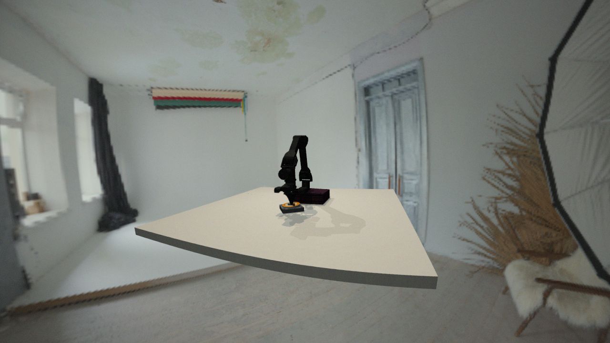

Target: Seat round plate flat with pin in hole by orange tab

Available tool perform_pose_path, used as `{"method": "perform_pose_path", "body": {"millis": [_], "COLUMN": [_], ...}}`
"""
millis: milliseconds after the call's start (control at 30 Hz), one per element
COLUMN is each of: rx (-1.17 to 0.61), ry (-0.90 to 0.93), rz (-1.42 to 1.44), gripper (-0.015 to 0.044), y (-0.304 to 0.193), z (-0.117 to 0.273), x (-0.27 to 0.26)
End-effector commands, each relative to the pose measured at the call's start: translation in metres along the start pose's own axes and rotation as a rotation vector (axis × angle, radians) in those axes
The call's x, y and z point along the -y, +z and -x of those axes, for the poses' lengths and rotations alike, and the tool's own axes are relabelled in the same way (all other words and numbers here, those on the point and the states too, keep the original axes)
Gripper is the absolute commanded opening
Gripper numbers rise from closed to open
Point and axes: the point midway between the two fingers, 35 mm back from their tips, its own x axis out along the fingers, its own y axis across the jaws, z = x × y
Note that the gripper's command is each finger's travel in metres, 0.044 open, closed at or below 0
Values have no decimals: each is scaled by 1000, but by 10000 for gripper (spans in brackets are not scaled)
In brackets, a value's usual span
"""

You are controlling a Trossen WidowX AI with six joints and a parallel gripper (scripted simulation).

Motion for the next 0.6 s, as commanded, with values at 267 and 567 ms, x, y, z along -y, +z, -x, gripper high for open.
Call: {"method": "perform_pose_path", "body": {"millis": [267, 567], "rx": [-1, -2], "ry": [-2, -1], "rz": [-2, -2], "gripper": [0, 0], "y": [-14, -24], "z": [-2, -2], "x": [-15, -23]}}
